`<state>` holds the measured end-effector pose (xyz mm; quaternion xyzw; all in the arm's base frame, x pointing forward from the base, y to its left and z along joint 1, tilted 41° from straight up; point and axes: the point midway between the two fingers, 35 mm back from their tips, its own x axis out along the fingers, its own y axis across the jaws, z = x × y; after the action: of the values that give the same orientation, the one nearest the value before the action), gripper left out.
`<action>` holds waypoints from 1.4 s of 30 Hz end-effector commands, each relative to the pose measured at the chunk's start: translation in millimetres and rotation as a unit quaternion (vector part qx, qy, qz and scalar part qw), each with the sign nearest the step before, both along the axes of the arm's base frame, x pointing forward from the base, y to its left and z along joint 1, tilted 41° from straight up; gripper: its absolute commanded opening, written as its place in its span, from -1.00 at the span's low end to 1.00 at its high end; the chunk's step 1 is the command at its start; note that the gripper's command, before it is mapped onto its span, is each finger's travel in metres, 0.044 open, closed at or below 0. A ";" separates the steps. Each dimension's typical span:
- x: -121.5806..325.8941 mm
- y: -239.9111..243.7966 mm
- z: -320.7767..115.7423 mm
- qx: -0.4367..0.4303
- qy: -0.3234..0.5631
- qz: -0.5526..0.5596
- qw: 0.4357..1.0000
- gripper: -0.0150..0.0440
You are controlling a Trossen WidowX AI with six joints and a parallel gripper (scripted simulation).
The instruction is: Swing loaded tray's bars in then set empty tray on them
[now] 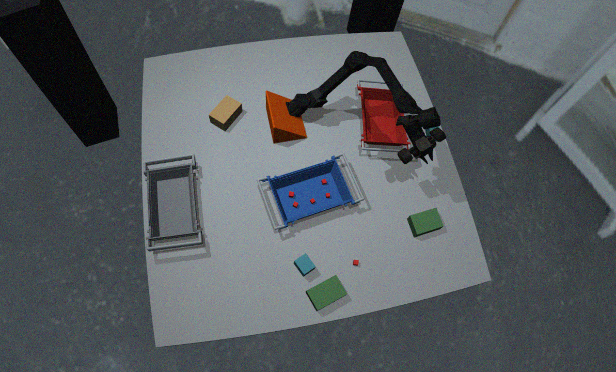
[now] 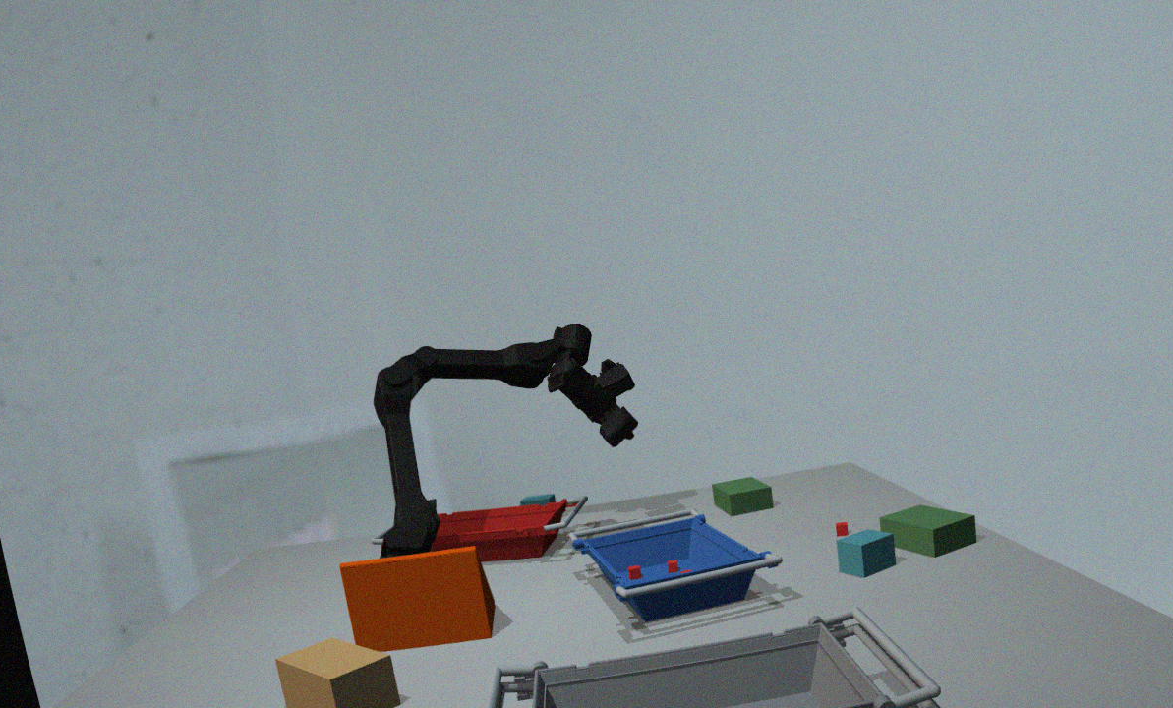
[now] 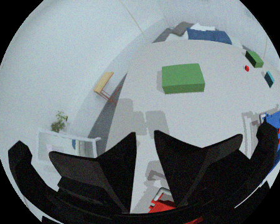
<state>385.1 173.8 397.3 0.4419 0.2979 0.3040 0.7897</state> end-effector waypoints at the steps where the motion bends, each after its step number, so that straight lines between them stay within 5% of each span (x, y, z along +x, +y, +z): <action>1: 19.3 -36.9 -64.8 -0.107 0.051 0.003 0.993 -0.19; 16: -25.3 -146.9 -211.0 -0.246 0.231 0.169 0.926 -0.19; 42: -29.2 -128.4 -248.8 -0.240 0.243 0.192 0.920 -0.19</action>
<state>356.9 35.3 158.8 0.2302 0.6212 0.2502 0.7060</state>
